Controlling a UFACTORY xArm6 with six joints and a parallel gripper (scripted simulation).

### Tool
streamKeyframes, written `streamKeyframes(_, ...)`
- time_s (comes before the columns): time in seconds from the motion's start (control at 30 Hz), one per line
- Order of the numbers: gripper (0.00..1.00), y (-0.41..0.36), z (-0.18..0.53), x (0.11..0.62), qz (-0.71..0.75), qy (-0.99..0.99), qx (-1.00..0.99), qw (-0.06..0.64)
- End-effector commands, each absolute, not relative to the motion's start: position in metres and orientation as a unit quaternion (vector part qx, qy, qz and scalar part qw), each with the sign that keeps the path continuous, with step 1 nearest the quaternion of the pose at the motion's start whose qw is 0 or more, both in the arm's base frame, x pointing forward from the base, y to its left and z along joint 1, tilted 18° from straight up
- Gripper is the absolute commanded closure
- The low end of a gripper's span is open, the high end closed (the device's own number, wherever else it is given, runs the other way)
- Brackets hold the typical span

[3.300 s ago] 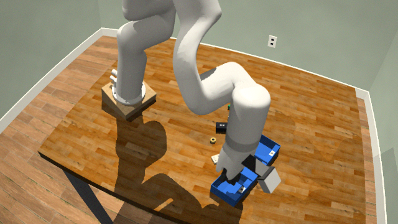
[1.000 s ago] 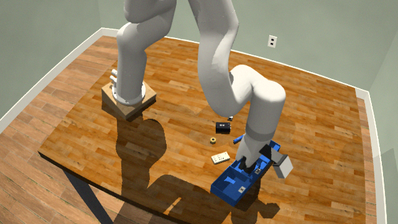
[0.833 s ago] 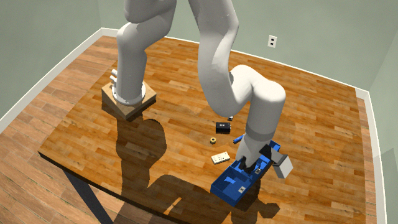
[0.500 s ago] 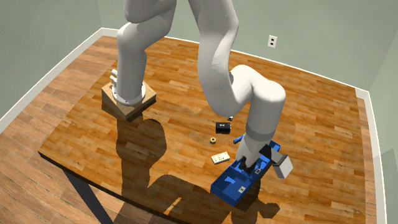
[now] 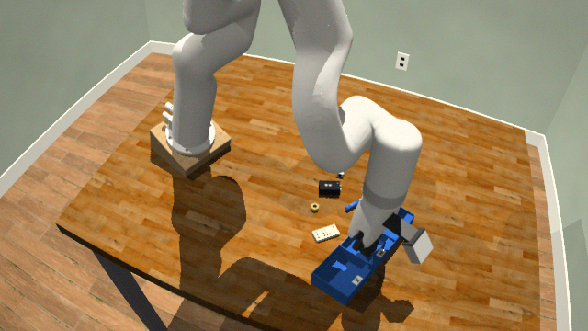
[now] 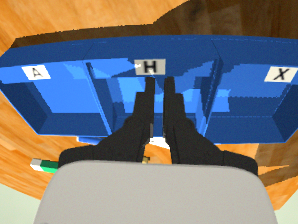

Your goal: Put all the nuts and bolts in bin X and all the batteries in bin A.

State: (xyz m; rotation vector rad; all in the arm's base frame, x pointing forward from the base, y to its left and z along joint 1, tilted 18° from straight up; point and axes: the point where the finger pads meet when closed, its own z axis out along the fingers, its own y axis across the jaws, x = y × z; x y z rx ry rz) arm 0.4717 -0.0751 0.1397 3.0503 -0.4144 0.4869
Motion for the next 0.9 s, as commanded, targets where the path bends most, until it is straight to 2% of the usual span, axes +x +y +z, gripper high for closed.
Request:
streamKeyframes(0.0,0.93,-0.075,0.141,0.473,0.158,-0.133,0.978,0.013)
streamKeyframes(0.87,0.93,-0.074,0.164,0.465,0.158,-0.133,0.978,0.013)
